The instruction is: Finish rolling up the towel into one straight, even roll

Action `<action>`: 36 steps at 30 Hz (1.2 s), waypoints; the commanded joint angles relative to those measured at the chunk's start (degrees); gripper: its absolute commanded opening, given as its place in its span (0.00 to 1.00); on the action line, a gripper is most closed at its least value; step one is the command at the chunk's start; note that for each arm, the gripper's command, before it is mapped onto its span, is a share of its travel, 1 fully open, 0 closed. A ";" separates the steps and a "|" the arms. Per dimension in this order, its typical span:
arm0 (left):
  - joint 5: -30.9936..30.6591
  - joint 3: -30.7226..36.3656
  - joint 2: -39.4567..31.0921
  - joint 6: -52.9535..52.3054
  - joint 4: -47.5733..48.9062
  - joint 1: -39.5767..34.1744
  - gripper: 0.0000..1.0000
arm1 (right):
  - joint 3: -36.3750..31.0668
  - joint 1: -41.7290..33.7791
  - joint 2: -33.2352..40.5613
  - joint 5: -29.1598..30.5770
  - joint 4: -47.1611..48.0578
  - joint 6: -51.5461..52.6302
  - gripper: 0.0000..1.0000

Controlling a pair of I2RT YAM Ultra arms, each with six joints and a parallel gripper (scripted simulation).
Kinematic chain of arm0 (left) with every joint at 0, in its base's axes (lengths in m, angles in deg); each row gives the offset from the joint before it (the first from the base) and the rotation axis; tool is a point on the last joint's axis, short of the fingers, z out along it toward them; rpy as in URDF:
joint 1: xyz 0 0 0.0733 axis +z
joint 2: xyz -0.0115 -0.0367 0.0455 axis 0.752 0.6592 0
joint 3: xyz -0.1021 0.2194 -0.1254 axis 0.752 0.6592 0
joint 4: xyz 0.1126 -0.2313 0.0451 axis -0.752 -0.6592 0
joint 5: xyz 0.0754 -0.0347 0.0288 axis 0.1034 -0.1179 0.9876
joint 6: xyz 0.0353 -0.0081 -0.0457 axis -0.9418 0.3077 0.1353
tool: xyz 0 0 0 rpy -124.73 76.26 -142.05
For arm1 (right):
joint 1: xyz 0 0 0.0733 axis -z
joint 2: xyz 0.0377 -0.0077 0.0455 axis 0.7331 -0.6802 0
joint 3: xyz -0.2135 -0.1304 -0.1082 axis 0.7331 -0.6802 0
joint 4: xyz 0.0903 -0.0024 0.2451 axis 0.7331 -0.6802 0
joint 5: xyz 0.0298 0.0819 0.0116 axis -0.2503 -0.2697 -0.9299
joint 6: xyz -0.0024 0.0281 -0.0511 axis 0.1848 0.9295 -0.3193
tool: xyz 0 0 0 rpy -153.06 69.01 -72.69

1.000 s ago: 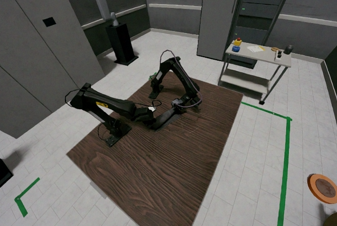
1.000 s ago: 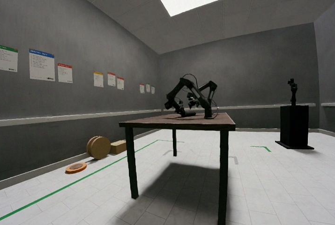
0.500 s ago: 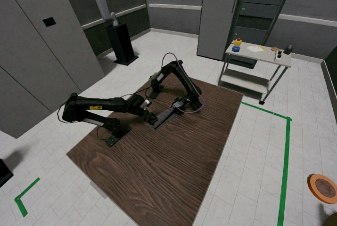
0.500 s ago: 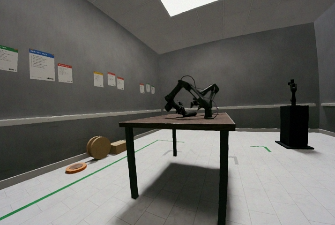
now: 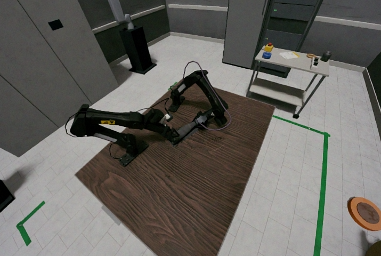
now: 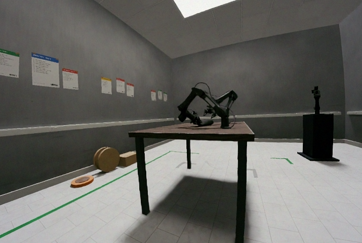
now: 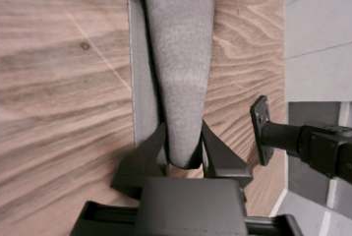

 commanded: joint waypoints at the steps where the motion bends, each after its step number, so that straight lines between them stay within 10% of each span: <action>1: 0.31 -2.30 0.67 -0.58 -0.03 -0.57 0.34 | -2.49 0.83 -1.51 -1.33 4.60 -1.38 0.98; 23: 0.31 -2.30 0.67 -0.58 -0.03 -0.57 0.34 | -6.97 2.24 -14.02 -3.07 21.62 -3.19 0.98; 36: 0.31 -2.30 0.67 -0.58 -0.03 -0.57 0.34 | -6.90 2.23 -14.34 -3.09 21.86 -3.18 0.57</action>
